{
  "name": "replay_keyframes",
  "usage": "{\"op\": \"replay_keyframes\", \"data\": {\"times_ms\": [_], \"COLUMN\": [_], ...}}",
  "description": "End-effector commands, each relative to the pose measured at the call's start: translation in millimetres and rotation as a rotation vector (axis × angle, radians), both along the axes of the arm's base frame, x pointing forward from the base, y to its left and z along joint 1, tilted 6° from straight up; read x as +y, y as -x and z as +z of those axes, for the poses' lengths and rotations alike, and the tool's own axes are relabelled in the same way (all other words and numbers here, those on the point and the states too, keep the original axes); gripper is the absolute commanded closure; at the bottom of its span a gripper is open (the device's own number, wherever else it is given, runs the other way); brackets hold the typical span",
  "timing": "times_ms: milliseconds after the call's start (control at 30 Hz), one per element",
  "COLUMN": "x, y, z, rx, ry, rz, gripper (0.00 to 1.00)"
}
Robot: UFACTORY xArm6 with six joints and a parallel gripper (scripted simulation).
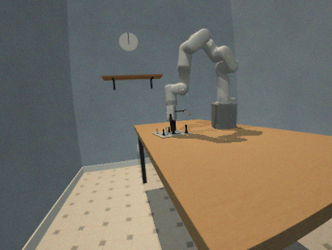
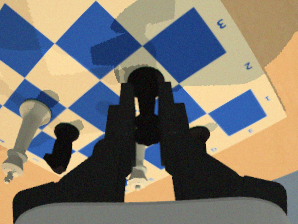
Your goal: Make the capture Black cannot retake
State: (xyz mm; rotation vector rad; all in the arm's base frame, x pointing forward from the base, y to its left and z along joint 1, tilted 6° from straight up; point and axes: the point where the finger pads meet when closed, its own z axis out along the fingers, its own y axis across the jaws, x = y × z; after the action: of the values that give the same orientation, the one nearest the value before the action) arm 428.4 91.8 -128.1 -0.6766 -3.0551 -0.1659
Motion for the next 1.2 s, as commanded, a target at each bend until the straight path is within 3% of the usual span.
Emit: {"op": "replay_keyframes", "data": {"times_ms": [0, 100, 500, 933, 1000, 1100, 1167], "x": [-0.9, -1.4, -9.7, -9.5, 2.6, 48.8, 48.8], "y": [-1.6, -1.5, 0.0, -0.1, -2.5, -8.1, -8.1], "z": [11.9, 16.8, 94.9, 98.9, 99.5, 101.7, 101.7], "rx": [-0.004, -0.004, -0.004, -0.004, -0.001, 0.01, 0.01], "ry": [-0.001, -0.001, -0.001, -0.001, -0.001, -0.003, -0.003], "rz": [0.0, 0.0, 0.0, -0.002, -0.03, -0.134, -0.134], "gripper": [1.0, 1.0, 1.0, 1.0, 1.0, 1.0, 1.0]}}
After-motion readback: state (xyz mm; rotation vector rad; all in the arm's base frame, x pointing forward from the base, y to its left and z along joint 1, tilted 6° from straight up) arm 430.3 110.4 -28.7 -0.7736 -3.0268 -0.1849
